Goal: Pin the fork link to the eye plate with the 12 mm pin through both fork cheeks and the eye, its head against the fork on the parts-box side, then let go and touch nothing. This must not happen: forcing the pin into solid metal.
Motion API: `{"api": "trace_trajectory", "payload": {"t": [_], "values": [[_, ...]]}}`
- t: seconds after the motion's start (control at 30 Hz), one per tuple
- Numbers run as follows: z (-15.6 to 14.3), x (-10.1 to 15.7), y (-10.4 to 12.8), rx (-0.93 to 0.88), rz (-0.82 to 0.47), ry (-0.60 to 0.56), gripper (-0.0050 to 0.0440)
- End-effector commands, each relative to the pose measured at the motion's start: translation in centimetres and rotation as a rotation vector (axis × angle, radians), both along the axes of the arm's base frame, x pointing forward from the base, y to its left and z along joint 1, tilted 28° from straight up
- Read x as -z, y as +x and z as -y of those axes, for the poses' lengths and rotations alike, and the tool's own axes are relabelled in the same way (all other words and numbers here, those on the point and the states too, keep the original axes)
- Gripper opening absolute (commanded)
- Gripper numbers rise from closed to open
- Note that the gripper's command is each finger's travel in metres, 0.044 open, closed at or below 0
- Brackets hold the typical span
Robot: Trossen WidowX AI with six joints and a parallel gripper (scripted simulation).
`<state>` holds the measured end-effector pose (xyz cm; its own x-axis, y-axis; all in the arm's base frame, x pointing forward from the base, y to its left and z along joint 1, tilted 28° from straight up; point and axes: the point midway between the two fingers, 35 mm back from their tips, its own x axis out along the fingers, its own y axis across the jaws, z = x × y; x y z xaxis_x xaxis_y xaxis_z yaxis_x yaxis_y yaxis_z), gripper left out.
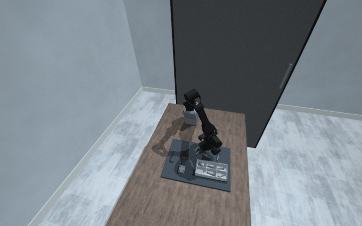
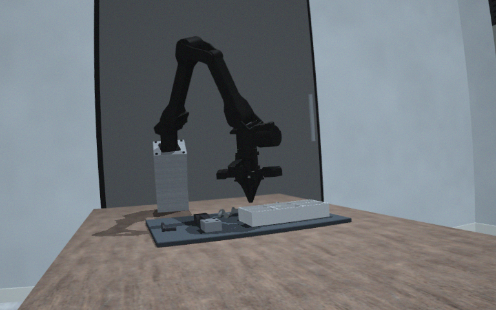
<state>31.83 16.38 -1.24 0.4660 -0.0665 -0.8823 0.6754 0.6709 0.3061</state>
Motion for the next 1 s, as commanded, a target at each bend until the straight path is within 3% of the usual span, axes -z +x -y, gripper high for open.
{"api": "trace_trajectory", "payload": {"t": [0.0,0.07,0.2,0.67,0.77,0.83,0.97], "values": [[0.3,-0.2,-0.5,0.005,-0.004,-0.008,0.0],[0.3,-0.2,-0.5,0.005,-0.004,-0.008,0.0],[0.1,-0.1,-0.2,0.0,-0.002,-0.001,0.0095],[0.1,-0.1,-0.2,-0.013,-0.003,-0.008,0.0095],[0.6,0.0,-0.5,-0.199,-0.018,-0.108,0.0095],[0.6,0.0,-0.5,-0.199,-0.018,-0.108,0.0095],[1.3,0.2,-1.1,-0.459,-0.038,-0.246,0.0095]]}}
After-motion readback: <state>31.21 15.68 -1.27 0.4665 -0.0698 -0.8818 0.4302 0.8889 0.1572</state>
